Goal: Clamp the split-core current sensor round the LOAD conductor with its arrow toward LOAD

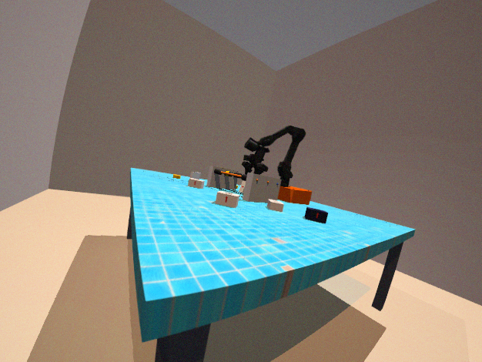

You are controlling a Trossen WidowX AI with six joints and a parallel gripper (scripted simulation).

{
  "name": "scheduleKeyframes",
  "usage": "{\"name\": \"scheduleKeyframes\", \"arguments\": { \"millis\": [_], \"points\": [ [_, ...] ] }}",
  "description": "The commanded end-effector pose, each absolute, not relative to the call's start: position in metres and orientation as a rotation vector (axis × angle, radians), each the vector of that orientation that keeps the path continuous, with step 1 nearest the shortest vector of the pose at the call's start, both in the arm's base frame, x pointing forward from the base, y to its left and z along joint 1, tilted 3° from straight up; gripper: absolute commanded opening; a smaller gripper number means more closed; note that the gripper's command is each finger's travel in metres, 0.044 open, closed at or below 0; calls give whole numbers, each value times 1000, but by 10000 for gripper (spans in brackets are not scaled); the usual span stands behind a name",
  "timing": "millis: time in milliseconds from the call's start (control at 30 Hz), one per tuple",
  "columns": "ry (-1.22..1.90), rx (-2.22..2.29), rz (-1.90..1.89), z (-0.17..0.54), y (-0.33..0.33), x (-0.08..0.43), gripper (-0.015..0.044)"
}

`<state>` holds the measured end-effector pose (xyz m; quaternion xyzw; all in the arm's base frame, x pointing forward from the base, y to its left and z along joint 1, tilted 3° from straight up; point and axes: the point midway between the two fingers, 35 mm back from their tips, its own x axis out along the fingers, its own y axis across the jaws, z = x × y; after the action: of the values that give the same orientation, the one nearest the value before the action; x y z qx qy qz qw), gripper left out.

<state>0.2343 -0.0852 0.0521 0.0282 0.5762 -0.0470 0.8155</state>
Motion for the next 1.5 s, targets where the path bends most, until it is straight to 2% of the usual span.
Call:
{"name": "scheduleKeyframes", "arguments": {
  "millis": [0, 467, 633, 1067, 1200, 1467],
  "points": [
    [1240, 68, -98, 42, -84, 234, 326],
    [1240, 68, -98, 26, -84, 238, 326],
    [1231, 63, -97, 30, -84, 239, 195],
    [1231, 63, -97, 30, -84, 239, 108],
    [1240, 68, -98, 32, -84, 237, 3],
    [1242, 68, -98, 32, -84, 216, 0]
  ]
}}
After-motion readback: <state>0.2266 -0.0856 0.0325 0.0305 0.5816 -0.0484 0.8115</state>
